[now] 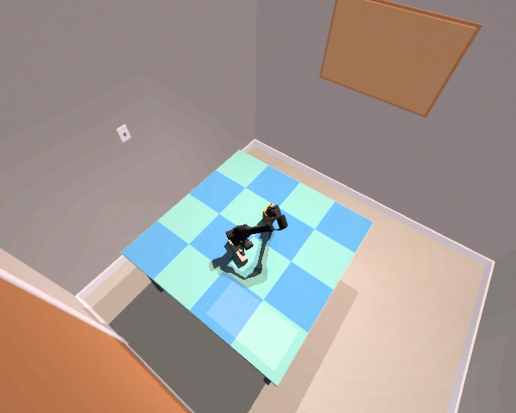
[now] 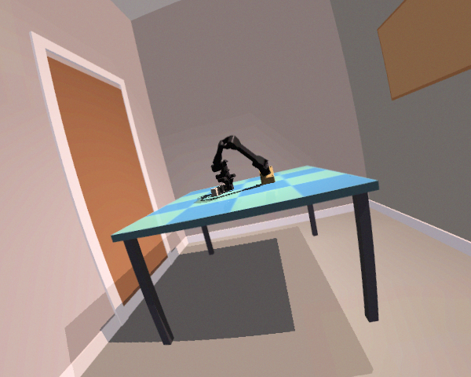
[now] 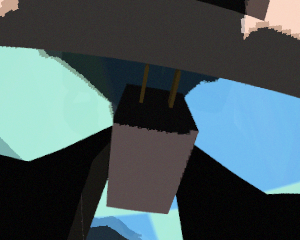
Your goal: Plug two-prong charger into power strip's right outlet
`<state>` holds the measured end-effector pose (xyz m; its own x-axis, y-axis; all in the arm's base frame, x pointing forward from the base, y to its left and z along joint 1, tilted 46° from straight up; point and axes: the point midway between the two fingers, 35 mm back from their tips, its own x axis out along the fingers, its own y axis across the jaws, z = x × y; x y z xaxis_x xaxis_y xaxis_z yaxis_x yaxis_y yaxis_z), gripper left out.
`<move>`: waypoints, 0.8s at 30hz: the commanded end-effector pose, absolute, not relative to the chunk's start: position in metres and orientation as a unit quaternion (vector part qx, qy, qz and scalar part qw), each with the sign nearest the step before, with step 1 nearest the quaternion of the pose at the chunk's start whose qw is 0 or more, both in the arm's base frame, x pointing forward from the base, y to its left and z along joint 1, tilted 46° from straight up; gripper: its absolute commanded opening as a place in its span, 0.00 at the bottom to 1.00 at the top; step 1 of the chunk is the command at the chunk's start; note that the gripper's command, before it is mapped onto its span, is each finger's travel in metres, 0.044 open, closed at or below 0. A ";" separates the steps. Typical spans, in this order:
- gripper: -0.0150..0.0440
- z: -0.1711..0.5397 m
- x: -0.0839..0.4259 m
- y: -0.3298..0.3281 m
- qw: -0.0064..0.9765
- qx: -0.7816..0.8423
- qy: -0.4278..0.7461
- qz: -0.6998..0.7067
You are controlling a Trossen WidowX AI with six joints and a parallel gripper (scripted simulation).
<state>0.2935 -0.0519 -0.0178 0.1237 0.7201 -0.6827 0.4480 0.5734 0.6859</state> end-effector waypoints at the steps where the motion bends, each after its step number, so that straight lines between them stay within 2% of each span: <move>1: 0.25 -0.017 0.296 -0.053 0.603 0.448 0.650 0.114; 24: 0.25 -0.018 0.296 -0.053 0.602 0.448 0.651 0.114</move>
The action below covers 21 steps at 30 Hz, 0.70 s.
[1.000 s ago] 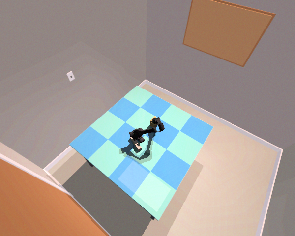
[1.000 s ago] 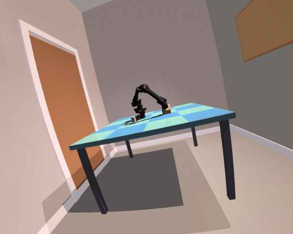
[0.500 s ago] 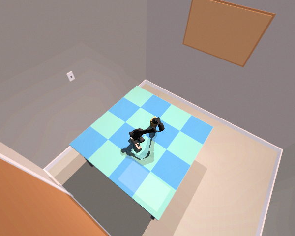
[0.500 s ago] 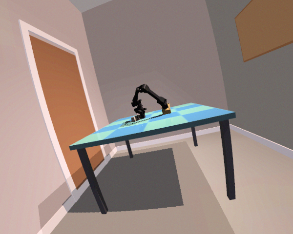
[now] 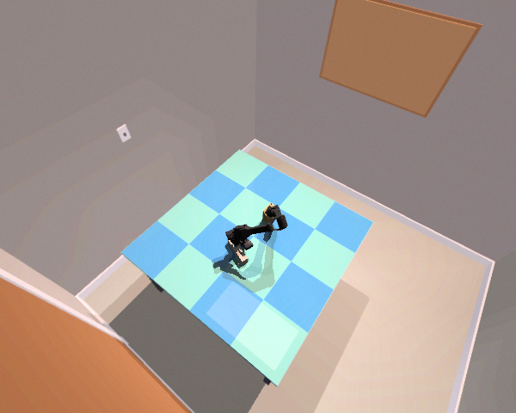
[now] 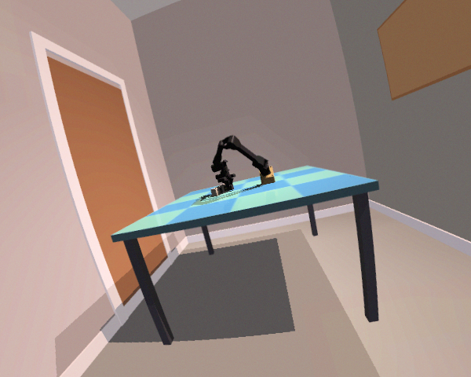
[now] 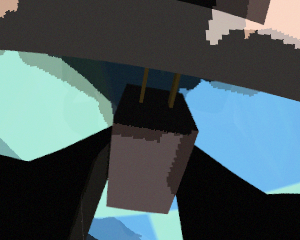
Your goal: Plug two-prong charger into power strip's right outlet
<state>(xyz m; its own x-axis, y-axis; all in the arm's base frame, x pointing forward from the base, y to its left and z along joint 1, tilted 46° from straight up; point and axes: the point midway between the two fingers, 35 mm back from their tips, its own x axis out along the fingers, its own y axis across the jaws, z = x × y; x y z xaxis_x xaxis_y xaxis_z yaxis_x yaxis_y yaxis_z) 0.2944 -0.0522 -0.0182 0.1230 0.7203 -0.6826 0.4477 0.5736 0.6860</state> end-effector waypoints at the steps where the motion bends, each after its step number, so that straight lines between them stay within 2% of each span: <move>1: 0.25 -0.018 0.296 -0.053 0.602 0.448 0.651 0.114; 21: 0.25 -0.017 0.298 -0.054 0.603 0.448 0.650 0.114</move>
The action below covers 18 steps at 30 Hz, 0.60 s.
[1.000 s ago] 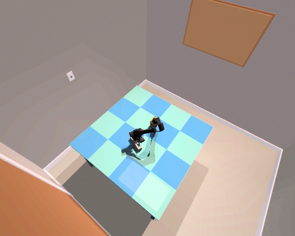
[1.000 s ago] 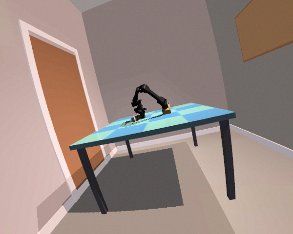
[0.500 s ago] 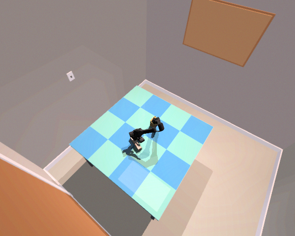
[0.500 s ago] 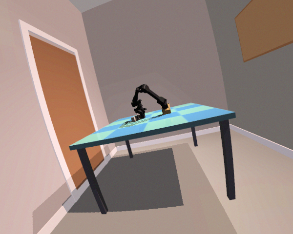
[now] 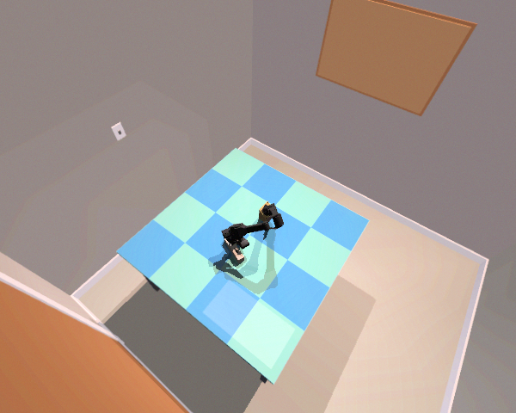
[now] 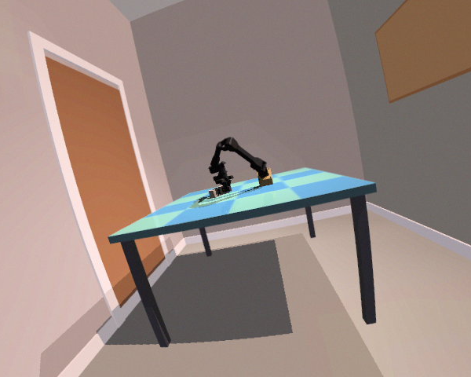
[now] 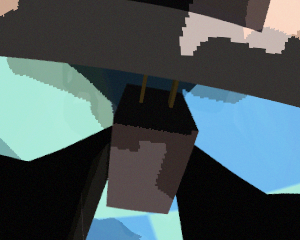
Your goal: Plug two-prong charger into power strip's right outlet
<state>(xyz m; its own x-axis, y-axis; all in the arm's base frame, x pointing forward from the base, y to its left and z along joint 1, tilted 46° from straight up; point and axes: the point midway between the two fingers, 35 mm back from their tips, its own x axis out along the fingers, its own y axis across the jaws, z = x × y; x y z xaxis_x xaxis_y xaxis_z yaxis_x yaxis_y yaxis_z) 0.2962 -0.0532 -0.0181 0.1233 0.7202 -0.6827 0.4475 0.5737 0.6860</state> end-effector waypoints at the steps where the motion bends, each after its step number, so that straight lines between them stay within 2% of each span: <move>1: 0.25 -0.017 0.298 -0.054 0.603 0.448 0.650 0.114; 18: 0.25 -0.018 0.300 -0.055 0.603 0.448 0.650 0.114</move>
<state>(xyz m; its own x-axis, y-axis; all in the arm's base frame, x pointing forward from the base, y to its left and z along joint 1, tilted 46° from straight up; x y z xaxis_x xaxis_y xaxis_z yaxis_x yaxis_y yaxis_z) 0.2969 -0.0536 -0.0189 0.1223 0.7207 -0.6823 0.4484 0.5732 0.6859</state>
